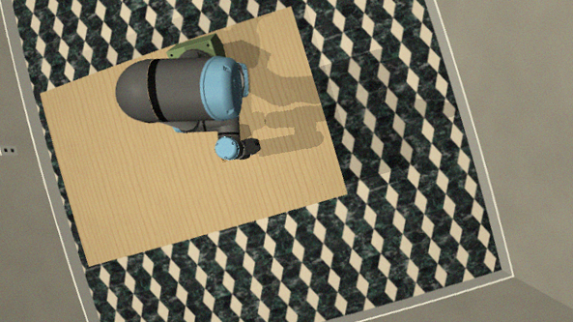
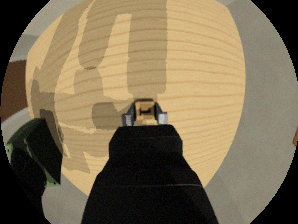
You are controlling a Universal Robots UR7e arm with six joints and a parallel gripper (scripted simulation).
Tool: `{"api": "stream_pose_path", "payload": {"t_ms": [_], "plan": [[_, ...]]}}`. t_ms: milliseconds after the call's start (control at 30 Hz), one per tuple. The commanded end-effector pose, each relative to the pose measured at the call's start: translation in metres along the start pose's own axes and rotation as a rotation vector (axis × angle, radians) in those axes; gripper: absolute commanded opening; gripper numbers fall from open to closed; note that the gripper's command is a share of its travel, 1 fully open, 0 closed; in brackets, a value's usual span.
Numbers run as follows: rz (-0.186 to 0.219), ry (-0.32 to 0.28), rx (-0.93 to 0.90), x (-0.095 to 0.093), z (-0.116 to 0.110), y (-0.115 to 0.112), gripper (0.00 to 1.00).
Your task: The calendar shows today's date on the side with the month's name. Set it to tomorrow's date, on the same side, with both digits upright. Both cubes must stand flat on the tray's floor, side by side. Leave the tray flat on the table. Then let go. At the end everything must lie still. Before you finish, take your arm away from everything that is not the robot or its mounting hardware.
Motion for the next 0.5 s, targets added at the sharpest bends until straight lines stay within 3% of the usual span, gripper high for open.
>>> {"api": "stream_pose_path", "payload": {"t_ms": [0,467], "plan": [[-0.001,0.0,0.0,0.003,0.0,0.0,0.6],[-0.001,0.0,0.0,0.018,0.0,0.0,0.6]]}}
Point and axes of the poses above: the point where the finger pads meet when closed, its own x axis back along the fingers, its own y axis across the jaws, z = x × y, the point moved 5 cm from there along x, back along the fingers, and after that the axes turned 7 degrees about x, right-handed, at the moved point
